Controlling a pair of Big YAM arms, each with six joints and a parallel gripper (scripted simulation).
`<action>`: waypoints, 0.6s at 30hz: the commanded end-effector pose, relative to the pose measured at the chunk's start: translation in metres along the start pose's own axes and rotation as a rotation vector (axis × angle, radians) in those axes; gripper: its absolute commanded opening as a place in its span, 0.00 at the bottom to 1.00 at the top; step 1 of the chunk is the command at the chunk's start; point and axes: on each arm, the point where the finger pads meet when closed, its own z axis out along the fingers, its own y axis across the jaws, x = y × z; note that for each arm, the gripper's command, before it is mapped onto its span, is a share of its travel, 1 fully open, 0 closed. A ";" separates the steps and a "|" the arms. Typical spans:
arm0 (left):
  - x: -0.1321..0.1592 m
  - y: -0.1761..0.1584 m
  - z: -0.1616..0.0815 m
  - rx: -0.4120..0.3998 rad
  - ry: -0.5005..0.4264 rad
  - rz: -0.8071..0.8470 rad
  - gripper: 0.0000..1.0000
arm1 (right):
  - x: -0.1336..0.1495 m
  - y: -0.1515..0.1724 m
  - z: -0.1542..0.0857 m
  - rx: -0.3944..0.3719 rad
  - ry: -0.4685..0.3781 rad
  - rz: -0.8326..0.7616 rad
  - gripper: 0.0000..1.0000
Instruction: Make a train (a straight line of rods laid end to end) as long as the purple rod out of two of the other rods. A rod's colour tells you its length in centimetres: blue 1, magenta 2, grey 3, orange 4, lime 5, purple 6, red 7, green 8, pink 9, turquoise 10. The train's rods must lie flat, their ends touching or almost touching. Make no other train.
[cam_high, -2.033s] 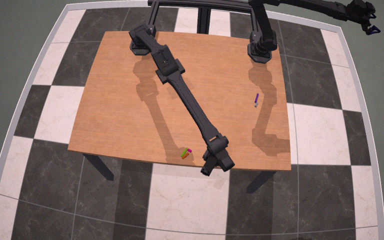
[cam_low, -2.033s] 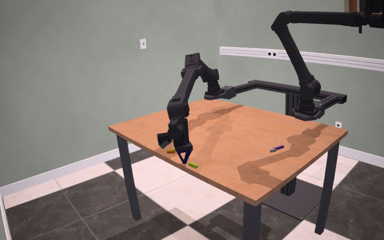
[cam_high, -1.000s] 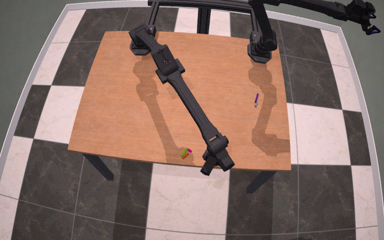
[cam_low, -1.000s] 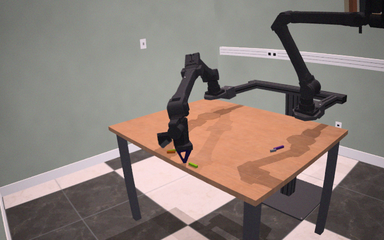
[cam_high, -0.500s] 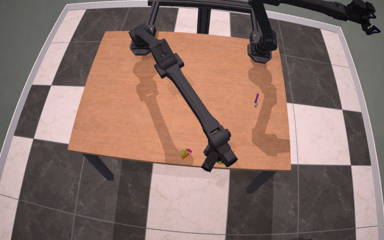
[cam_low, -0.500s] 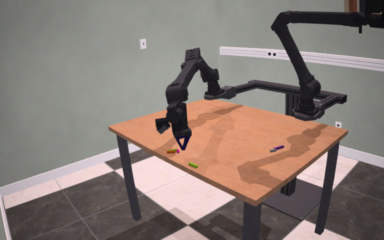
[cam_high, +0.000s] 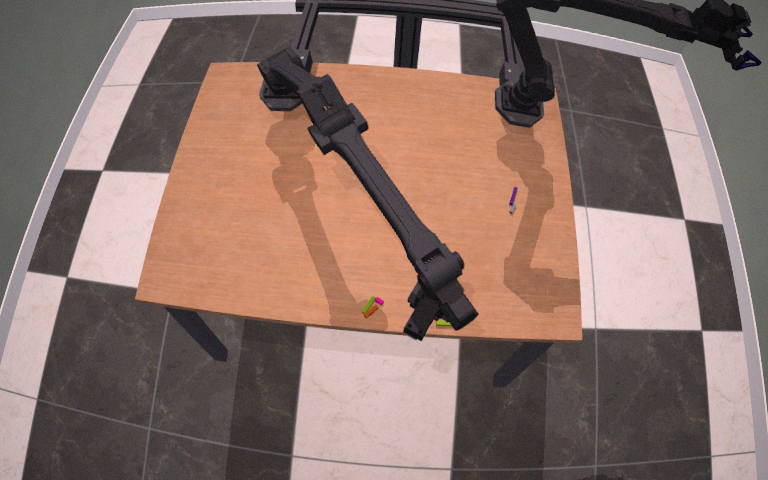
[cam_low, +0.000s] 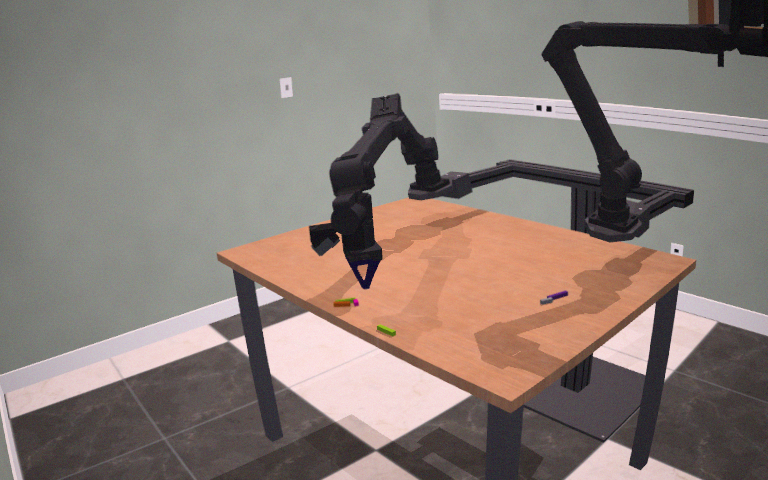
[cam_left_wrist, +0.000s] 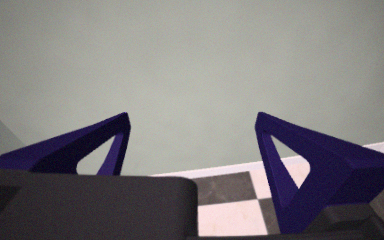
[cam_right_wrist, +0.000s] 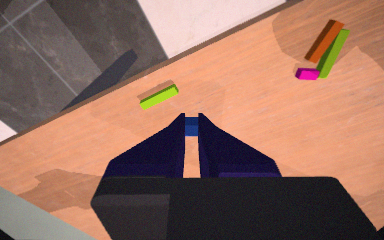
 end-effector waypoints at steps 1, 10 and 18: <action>-0.016 0.007 -0.005 -0.017 -0.044 -0.015 1.00 | -0.010 0.013 -0.040 -0.056 -0.032 0.013 0.04; -0.016 0.007 -0.005 -0.017 -0.044 -0.015 1.00 | 0.027 0.014 -0.036 -0.046 -0.023 0.042 0.04; -0.016 0.007 -0.005 -0.017 -0.044 -0.015 1.00 | 0.100 0.011 -0.037 -0.047 -0.014 0.152 0.04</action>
